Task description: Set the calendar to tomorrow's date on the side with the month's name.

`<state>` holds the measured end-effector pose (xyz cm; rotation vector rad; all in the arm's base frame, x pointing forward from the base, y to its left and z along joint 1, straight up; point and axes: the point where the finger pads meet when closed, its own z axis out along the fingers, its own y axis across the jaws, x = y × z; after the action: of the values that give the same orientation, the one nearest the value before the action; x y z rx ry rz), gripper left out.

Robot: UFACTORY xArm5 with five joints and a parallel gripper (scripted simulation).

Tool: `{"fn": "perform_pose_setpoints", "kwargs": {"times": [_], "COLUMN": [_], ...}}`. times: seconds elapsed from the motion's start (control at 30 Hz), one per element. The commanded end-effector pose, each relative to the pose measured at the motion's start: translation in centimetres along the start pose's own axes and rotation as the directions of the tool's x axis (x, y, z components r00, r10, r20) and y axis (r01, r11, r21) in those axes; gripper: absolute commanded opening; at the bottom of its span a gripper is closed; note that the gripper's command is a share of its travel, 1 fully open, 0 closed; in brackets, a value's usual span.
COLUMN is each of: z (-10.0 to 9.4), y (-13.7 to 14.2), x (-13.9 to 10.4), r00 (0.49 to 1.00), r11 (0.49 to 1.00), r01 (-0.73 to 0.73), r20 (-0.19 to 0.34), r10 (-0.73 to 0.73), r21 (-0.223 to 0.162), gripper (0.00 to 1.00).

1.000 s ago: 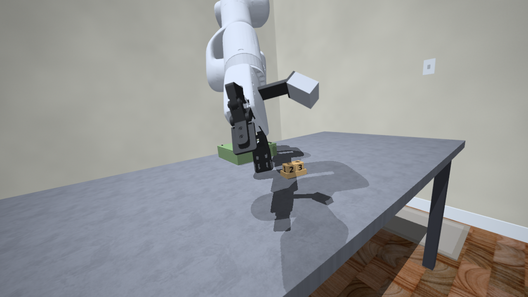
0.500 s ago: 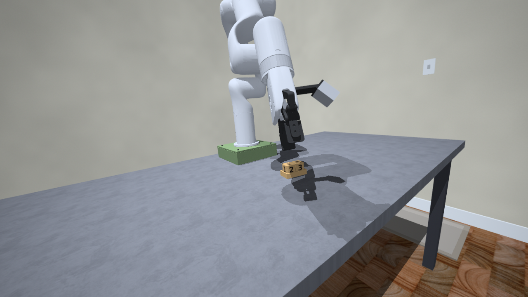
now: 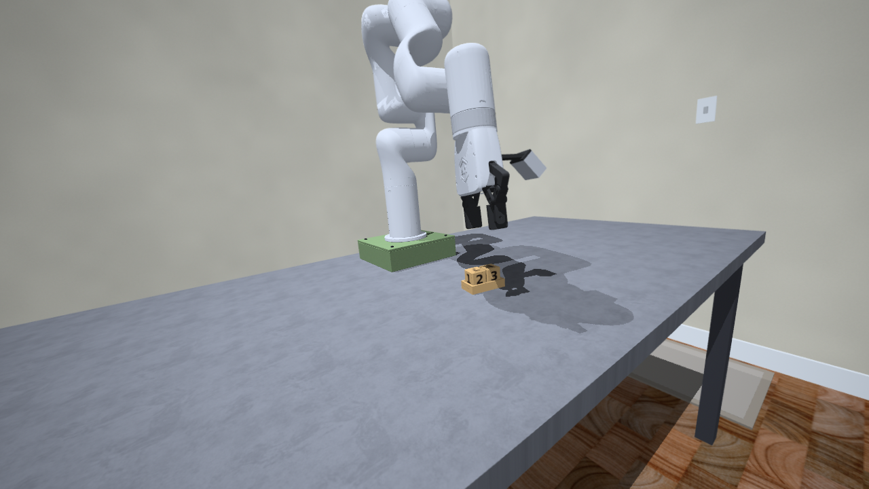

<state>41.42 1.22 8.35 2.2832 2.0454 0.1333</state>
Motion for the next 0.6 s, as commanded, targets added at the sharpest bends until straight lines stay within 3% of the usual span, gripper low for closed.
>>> {"fn": "perform_pose_setpoints", "kwargs": {"times": [0.0,0.07,0.13,0.57], "z": [-1.0,-1.1,-1.1,-1.1], "y": [-3.8,-5.9,-6.5,-6.6], "x": [1.5,2.0,2.1,2.2], "r00": [0.998,0.995,0.993,0.993], "r11": [0.996,0.990,0.987,0.987], "r01": [0.063,0.101,0.113,0.114], "r20": [0.002,0.003,0.003,0.003], "r10": [-0.063,-0.102,-0.114,-0.115], "r21": [0.062,0.102,0.114,0.115], "gripper": [1.00,1.00,1.00,1.00]}}
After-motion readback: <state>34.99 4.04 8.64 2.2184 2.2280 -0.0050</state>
